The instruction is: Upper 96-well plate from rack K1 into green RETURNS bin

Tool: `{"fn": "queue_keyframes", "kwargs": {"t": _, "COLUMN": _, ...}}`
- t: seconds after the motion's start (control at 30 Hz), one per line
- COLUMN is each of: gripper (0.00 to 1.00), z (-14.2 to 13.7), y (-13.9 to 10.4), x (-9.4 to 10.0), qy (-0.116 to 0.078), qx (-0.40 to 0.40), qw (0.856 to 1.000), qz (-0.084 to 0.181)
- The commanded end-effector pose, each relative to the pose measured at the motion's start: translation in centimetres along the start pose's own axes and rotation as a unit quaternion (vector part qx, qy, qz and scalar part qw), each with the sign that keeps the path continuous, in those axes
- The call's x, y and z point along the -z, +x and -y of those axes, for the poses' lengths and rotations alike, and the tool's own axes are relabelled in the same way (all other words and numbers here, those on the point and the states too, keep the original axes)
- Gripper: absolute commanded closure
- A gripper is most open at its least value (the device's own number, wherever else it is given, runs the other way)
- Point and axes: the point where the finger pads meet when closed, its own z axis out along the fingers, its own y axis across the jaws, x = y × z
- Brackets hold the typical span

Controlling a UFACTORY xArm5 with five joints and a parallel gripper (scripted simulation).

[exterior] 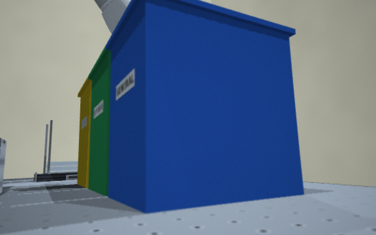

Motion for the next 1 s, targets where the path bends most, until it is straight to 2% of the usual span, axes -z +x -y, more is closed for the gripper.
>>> {"fn": "queue_keyframes", "kwargs": {"t": 0.0, "gripper": 0.00, "z": 0.0, "y": 0.2, "x": 0.1, "qy": 0.000, "qx": 0.000, "qw": 1.000, "qz": -0.002}}
{"fn": "queue_keyframes", "kwargs": {"t": 0.53, "gripper": 0.00, "z": 0.0, "y": 0.2, "x": 0.1, "qy": 0.000, "qx": 0.000, "qw": 1.000, "qz": -0.002}}
{"fn": "queue_keyframes", "kwargs": {"t": 0.63, "gripper": 0.00, "z": -1.6, "y": 0.5, "x": 0.0, "qy": -0.006, "qx": -0.022, "qw": 0.999, "qz": 0.042}}
{"fn": "queue_keyframes", "kwargs": {"t": 0.7, "gripper": 0.00, "z": -1.9, "y": 0.6, "x": 0.0, "qy": -0.008, "qx": -0.024, "qw": 0.999, "qz": 0.046}}
{"fn": "queue_keyframes", "kwargs": {"t": 0.83, "gripper": 0.00, "z": -3.7, "y": 0.6, "x": 0.3, "qy": -0.014, "qx": -0.049, "qw": 0.994, "qz": 0.095}}
{"fn": "queue_keyframes", "kwargs": {"t": 0.87, "gripper": 0.00, "z": -3.7, "y": 0.6, "x": 0.3, "qy": -0.014, "qx": -0.049, "qw": 0.994, "qz": 0.095}}
{"fn": "queue_keyframes", "kwargs": {"t": 0.93, "gripper": 0.00, "z": -4.6, "y": 0.6, "x": 0.6, "qy": -0.017, "qx": -0.062, "qw": 0.991, "qz": 0.119}}
{"fn": "queue_keyframes", "kwargs": {"t": 0.97, "gripper": 0.00, "z": -4.6, "y": 0.6, "x": 0.6, "qy": -0.017, "qx": -0.062, "qw": 0.991, "qz": 0.119}}
